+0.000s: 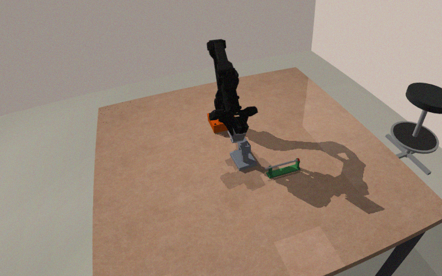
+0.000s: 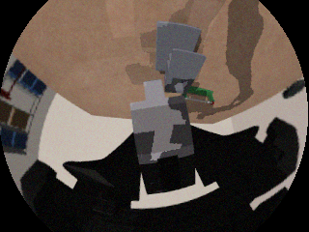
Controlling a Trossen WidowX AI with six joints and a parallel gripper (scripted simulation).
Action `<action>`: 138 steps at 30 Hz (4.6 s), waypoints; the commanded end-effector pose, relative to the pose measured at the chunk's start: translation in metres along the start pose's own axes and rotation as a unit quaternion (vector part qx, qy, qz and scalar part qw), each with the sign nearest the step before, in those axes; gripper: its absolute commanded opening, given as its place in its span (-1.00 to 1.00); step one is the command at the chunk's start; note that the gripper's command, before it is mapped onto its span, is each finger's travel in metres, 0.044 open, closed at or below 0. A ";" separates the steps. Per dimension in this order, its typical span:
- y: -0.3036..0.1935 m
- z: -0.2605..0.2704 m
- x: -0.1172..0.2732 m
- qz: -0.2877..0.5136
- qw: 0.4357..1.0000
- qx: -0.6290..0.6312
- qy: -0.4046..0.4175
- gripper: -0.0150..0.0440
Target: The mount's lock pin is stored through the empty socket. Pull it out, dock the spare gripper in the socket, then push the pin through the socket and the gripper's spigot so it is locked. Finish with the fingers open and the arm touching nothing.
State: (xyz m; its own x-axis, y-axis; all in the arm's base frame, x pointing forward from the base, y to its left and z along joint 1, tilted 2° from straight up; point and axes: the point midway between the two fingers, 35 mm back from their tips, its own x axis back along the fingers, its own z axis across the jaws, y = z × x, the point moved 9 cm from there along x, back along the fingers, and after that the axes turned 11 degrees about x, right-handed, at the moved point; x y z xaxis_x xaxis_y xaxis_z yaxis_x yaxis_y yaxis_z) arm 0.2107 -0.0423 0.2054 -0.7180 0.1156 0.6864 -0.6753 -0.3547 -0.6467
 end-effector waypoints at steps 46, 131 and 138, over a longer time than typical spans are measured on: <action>0.023 -0.026 -0.007 0.135 0.985 -0.102 -0.019 -0.49; 0.020 -0.025 -0.001 0.110 0.988 -0.103 -0.030 1.00; 0.013 -0.021 0.007 0.103 0.989 -0.104 -0.032 1.00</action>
State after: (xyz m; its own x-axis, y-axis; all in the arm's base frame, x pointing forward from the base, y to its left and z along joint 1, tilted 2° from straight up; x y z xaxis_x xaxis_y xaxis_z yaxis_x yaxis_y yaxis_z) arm 0.1936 -0.0265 0.1877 -0.8341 -0.0005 0.5517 -0.5442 -0.1638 -0.8228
